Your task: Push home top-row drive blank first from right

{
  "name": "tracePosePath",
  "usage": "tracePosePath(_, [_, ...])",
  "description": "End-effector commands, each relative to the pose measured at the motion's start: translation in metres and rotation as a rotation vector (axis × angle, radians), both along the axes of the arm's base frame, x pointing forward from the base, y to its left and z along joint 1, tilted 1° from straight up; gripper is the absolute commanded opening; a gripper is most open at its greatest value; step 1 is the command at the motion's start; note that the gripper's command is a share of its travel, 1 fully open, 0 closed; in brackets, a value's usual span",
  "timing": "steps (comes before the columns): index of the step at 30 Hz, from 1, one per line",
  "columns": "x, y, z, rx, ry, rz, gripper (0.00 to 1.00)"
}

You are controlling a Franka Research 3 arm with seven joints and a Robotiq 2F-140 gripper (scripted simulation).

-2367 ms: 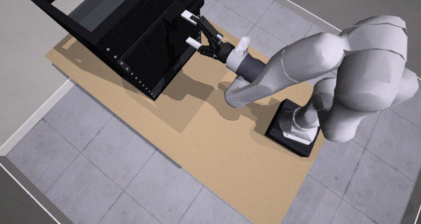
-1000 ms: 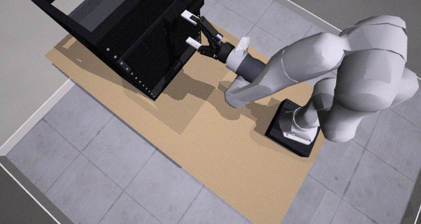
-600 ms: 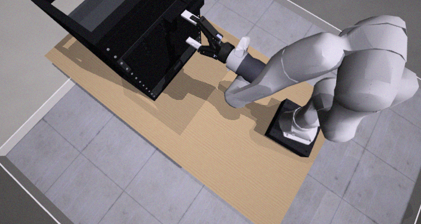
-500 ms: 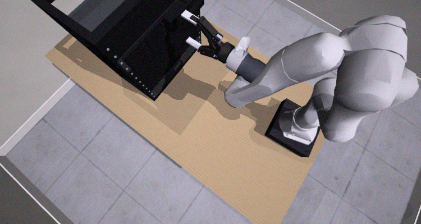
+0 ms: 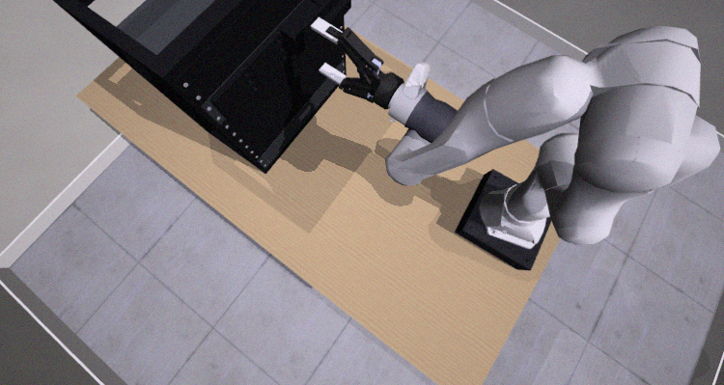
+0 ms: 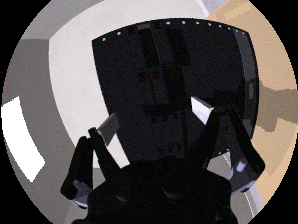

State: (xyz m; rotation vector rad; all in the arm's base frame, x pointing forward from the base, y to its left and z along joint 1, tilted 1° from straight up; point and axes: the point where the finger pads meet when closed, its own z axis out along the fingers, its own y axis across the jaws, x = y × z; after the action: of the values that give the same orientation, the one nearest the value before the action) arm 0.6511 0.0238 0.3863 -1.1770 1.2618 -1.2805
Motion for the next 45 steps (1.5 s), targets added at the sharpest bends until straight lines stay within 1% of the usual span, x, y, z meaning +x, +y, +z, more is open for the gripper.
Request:
tracePosePath(1, [0.001,0.002,-0.001,-0.002,0.002,0.002,0.0])
tracePosePath(39, [0.0,0.001,-0.001,-0.002,0.002,0.002,0.0])
tracePosePath(45, [-0.003,-0.01,0.0,-0.002,0.002,0.002,0.0])
